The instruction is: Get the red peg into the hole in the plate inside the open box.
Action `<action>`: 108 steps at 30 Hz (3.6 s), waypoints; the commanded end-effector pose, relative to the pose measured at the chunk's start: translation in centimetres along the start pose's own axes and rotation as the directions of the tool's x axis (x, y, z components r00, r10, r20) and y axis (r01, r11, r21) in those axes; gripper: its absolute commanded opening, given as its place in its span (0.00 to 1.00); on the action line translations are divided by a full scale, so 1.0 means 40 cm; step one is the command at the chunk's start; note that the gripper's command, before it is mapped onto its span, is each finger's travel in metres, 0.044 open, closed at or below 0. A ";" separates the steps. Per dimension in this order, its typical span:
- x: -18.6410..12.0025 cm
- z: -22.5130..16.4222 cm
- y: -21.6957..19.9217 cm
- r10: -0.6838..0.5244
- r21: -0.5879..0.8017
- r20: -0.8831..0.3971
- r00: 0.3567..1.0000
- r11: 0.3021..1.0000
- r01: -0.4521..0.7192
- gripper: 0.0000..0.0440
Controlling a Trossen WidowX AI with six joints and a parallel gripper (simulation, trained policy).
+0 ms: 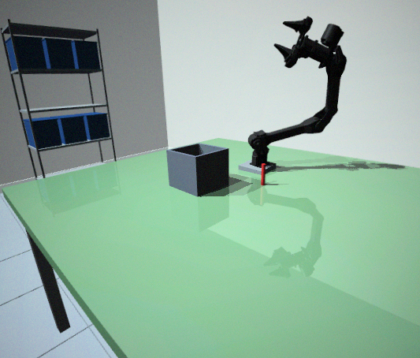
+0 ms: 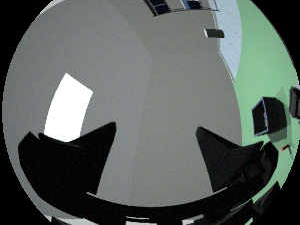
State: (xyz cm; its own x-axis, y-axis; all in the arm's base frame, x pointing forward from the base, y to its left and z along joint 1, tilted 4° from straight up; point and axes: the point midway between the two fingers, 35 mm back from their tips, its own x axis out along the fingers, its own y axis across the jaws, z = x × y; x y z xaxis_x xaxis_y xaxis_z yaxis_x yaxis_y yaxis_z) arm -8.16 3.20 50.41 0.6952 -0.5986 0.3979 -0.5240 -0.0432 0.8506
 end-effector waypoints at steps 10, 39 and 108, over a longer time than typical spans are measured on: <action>0.135 0.003 -0.154 -0.281 -0.102 0.108 0.954 0.951 0.292 1.00; 0.357 -0.019 -0.480 -0.811 -0.034 -0.041 0.583 0.585 0.811 1.00; -0.048 -0.219 -1.008 -0.824 -0.619 0.067 -0.563 -0.477 0.624 1.00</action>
State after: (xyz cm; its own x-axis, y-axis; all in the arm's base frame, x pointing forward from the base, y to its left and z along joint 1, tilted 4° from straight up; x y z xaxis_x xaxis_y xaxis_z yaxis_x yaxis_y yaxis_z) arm 16.40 13.05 19.06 0.0321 0.3354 -0.9415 0.9903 0.1168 0.0754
